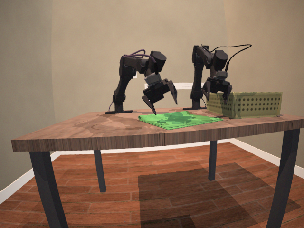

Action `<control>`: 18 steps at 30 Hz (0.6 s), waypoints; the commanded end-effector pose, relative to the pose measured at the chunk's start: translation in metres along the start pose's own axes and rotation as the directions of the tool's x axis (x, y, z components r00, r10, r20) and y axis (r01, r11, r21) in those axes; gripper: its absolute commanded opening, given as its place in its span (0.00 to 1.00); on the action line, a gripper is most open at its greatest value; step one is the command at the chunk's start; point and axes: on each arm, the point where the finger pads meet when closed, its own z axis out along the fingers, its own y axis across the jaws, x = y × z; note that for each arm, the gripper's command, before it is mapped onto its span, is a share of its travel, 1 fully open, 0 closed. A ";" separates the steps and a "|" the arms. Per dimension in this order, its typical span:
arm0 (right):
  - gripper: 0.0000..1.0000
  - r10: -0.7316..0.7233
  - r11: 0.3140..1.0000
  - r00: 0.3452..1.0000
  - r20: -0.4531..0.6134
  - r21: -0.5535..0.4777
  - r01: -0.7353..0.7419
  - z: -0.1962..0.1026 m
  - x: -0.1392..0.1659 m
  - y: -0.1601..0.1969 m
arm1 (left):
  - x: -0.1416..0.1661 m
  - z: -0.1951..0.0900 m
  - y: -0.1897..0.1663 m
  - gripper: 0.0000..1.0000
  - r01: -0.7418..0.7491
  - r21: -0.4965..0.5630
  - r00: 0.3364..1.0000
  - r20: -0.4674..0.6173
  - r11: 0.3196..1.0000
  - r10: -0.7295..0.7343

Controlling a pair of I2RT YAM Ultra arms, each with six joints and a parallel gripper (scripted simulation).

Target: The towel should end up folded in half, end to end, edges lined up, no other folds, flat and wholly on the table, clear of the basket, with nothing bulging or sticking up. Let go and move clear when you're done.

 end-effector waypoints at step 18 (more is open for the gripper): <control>0.84 0.017 0.998 0.996 0.092 -0.067 -0.011 -0.031 -0.035 0.031 | -0.023 -0.018 -0.010 0.78 -0.027 0.023 0.998 0.051 0.999 0.026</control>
